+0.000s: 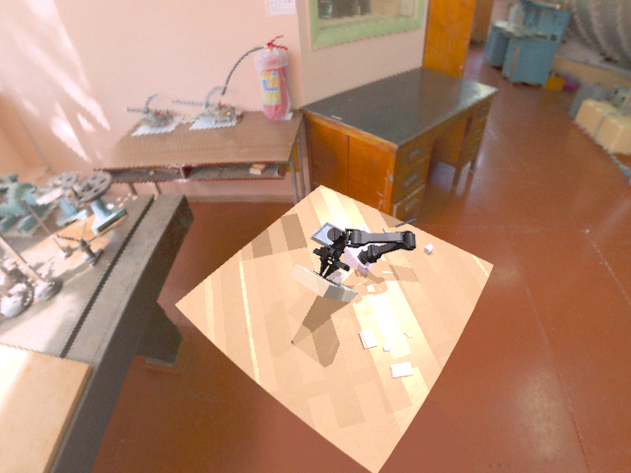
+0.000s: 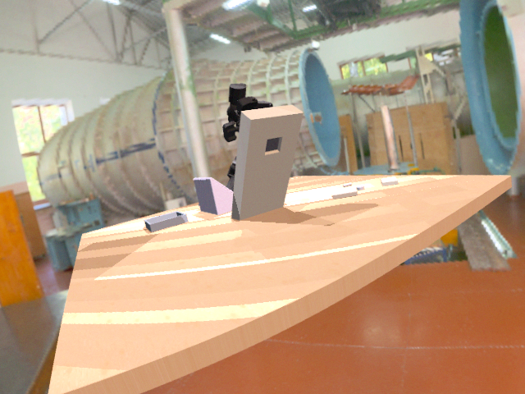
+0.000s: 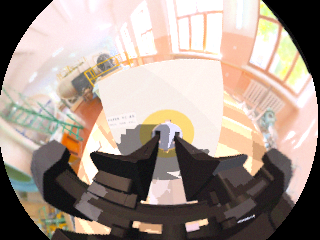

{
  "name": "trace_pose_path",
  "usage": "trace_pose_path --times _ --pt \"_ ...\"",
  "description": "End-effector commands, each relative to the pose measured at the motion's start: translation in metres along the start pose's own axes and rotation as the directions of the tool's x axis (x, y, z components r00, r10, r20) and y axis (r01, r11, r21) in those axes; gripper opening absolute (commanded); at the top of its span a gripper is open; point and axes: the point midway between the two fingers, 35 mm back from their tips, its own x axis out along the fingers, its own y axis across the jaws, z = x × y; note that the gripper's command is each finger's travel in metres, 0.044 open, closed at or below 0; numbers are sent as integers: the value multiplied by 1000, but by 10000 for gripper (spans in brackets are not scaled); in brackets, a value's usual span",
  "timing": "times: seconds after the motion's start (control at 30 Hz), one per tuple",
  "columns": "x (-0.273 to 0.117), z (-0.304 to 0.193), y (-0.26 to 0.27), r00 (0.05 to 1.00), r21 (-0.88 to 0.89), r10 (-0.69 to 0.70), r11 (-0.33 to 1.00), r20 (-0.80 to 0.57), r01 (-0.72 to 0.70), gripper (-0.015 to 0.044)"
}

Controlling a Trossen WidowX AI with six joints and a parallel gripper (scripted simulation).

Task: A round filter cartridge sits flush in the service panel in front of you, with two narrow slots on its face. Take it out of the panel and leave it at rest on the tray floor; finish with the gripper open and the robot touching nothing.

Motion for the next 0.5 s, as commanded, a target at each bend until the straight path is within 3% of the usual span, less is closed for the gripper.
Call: trace_pose_path --times 0.0,0.47 --pt "3 0 -1 1000 4 -2 1000 0 2 109" --pt "10 0 -1 1000 4 -2 1000 0 2 109"
